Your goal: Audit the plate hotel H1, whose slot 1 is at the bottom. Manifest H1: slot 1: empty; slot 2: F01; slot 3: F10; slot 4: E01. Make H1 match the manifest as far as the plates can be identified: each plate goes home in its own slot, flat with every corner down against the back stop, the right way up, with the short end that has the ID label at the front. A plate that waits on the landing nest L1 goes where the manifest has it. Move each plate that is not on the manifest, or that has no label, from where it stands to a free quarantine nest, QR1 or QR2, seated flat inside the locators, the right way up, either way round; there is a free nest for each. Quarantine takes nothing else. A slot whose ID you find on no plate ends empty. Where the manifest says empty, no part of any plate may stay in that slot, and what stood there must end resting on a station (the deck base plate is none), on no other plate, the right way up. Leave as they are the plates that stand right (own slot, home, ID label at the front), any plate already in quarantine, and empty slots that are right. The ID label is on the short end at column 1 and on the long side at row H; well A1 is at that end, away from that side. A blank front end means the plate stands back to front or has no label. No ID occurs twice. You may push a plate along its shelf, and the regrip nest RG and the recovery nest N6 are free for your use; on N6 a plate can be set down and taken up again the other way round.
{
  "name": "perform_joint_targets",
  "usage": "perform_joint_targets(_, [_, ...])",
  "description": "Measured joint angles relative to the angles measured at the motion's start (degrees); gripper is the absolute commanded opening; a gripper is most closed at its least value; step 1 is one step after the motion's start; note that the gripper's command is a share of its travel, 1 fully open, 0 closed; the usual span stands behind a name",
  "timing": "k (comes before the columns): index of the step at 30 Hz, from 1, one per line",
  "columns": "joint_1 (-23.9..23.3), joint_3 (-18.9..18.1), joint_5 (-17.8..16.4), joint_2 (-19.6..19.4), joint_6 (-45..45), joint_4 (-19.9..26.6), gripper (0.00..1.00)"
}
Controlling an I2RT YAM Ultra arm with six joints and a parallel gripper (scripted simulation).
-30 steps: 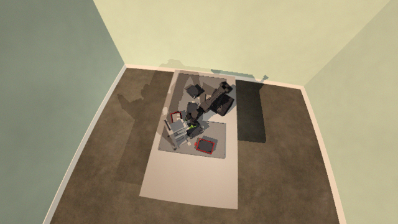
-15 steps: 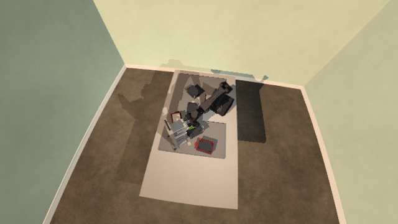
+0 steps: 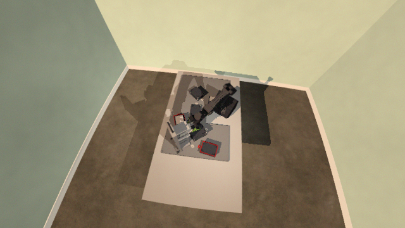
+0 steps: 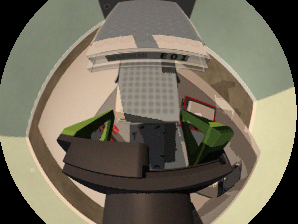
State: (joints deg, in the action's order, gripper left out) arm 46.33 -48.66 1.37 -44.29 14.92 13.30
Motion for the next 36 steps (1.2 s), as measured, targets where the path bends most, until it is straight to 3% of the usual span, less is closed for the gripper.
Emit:
perform_joint_targets(14, [1.46,2.75,1.05,2.71,0.11,0.31,1.00])
perform_joint_targets(36, [5.60,8.28,4.76,10.88,0.74,2.67,1.00])
